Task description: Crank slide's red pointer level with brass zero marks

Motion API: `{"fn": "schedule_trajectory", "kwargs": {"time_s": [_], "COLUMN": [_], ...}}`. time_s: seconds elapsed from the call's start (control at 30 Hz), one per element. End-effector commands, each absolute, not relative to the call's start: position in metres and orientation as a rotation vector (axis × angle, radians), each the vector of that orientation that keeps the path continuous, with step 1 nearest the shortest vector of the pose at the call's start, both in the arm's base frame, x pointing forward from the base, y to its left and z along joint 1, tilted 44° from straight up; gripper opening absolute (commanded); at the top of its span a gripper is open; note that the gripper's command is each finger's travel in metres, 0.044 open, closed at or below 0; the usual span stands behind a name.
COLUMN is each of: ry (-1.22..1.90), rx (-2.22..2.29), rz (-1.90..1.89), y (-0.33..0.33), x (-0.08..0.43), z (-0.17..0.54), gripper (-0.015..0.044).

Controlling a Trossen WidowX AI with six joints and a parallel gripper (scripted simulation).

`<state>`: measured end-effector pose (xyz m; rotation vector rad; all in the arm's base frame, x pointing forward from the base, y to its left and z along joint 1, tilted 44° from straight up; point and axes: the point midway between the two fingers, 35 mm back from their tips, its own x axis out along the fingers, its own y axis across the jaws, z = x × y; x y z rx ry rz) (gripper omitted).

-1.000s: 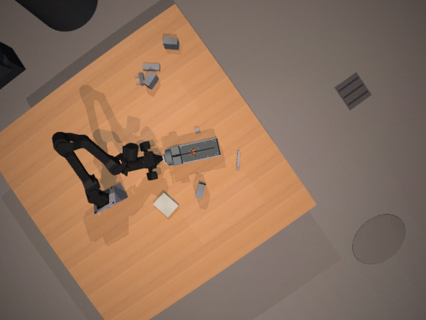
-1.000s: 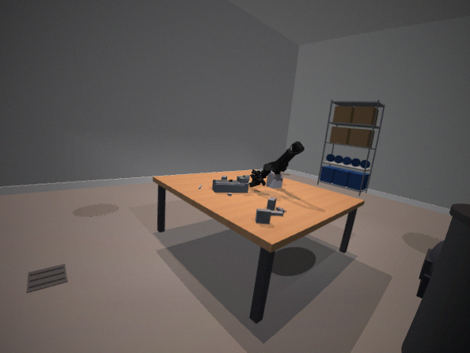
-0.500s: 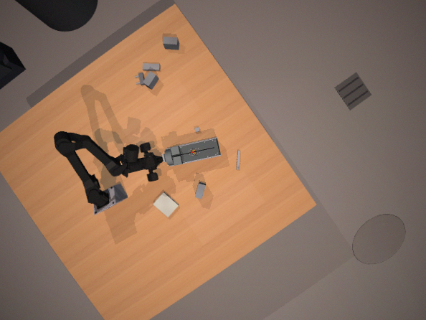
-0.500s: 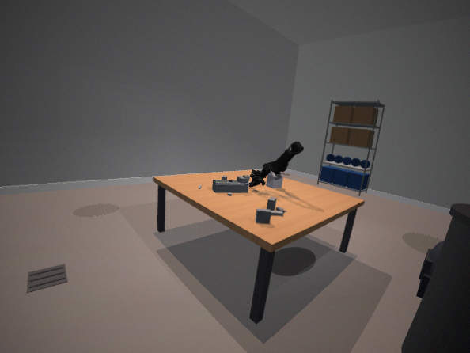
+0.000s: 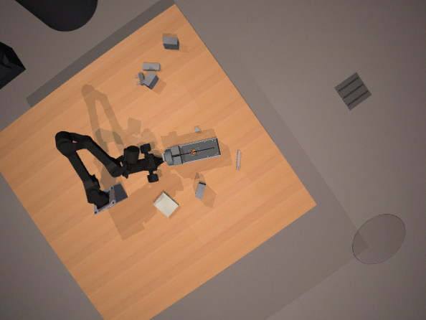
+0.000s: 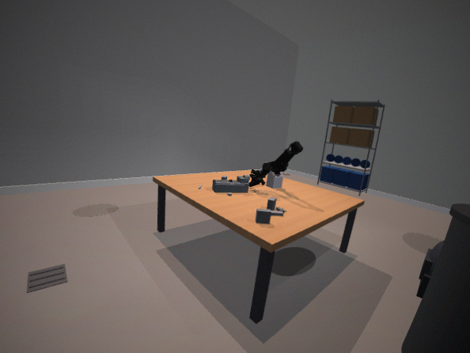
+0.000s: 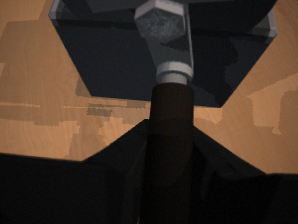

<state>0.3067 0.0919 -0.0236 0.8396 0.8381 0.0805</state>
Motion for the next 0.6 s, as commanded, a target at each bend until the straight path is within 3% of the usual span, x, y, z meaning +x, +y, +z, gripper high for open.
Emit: {"fn": "schedule_trajectory", "kwargs": {"time_s": [0.0, 0.57], "ry": [0.843, 0.843], "rx": [0.837, 0.837], "rz": [0.052, 0.052], "y": [0.084, 0.074], "x": [0.304, 0.302], "z": [-0.028, -0.027], "gripper": [0.0, 0.0]}}
